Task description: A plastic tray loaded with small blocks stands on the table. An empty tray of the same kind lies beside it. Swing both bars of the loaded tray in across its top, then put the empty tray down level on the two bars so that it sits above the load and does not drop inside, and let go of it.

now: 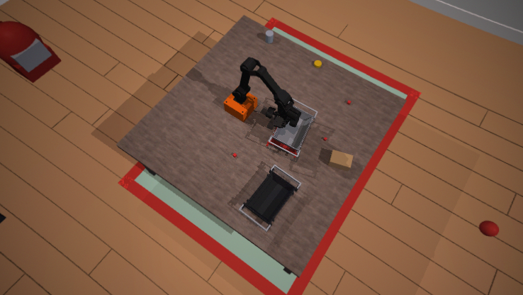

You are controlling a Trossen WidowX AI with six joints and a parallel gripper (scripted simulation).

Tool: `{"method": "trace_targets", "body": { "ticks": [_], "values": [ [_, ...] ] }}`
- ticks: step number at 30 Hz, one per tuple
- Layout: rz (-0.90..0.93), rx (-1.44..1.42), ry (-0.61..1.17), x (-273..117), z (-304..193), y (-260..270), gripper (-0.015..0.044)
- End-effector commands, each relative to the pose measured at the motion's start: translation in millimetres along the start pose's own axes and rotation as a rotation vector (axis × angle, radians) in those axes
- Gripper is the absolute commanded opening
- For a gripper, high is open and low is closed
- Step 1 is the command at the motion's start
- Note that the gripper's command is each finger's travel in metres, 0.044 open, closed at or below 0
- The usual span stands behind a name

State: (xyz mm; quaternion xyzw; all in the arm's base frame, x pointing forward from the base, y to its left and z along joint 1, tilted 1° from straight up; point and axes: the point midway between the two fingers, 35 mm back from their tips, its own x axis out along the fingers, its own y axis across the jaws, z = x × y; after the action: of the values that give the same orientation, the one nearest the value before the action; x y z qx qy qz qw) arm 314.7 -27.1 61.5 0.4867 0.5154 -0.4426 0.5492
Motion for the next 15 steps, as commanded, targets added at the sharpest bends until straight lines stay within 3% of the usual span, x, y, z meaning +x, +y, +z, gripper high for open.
{"method": "trace_targets", "body": {
  "ticks": [1, 15],
  "values": [
    [-0.027, -0.002, -0.001, 4.1, -0.4, -7.4, 0.0000],
    [-0.027, -0.002, -0.001, 11.6, -0.5, -11.1, 0.0000]
  ]
}}
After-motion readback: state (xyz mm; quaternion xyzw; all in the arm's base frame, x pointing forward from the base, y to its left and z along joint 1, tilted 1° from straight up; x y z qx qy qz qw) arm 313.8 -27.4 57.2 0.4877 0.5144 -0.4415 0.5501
